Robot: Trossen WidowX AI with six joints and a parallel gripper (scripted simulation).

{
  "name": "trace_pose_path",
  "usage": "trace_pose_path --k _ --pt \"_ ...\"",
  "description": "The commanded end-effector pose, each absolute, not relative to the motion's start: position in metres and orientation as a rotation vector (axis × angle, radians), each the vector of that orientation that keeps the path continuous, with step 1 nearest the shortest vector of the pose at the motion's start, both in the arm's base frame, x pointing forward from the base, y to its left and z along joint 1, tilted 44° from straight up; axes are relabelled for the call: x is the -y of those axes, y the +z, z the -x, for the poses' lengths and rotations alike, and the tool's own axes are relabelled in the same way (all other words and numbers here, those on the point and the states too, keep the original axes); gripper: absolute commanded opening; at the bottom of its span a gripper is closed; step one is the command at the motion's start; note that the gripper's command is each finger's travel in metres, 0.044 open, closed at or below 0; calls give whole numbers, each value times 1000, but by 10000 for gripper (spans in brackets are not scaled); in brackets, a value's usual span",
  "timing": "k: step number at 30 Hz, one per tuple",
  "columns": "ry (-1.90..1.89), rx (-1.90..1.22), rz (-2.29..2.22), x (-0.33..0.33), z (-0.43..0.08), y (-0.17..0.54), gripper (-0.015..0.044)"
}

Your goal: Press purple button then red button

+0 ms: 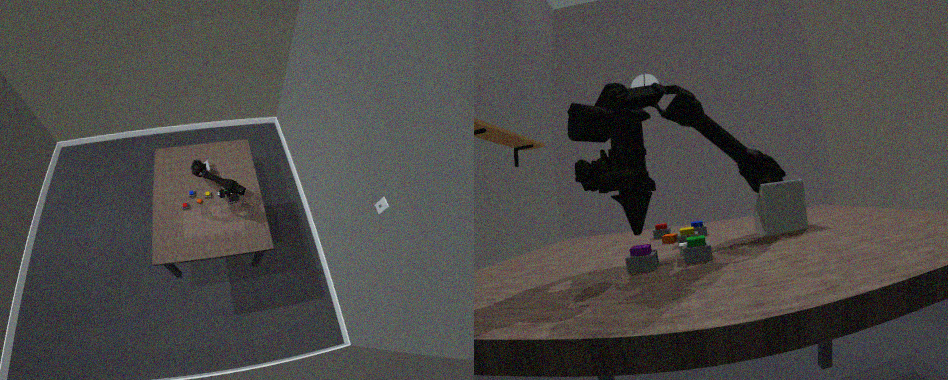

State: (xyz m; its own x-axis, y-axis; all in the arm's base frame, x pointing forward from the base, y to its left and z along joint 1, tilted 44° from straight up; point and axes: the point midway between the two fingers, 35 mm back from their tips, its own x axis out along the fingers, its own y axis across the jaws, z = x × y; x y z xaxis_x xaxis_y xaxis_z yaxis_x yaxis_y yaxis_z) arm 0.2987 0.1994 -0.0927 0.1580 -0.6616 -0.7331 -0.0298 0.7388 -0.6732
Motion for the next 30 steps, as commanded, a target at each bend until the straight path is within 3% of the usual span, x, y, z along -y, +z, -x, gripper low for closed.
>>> trace_pose_path --k 1,30 --pt "-501 -1353 638 -192 -300 -98 20" --pt "-502 -1353 639 -180 -303 -112 20"
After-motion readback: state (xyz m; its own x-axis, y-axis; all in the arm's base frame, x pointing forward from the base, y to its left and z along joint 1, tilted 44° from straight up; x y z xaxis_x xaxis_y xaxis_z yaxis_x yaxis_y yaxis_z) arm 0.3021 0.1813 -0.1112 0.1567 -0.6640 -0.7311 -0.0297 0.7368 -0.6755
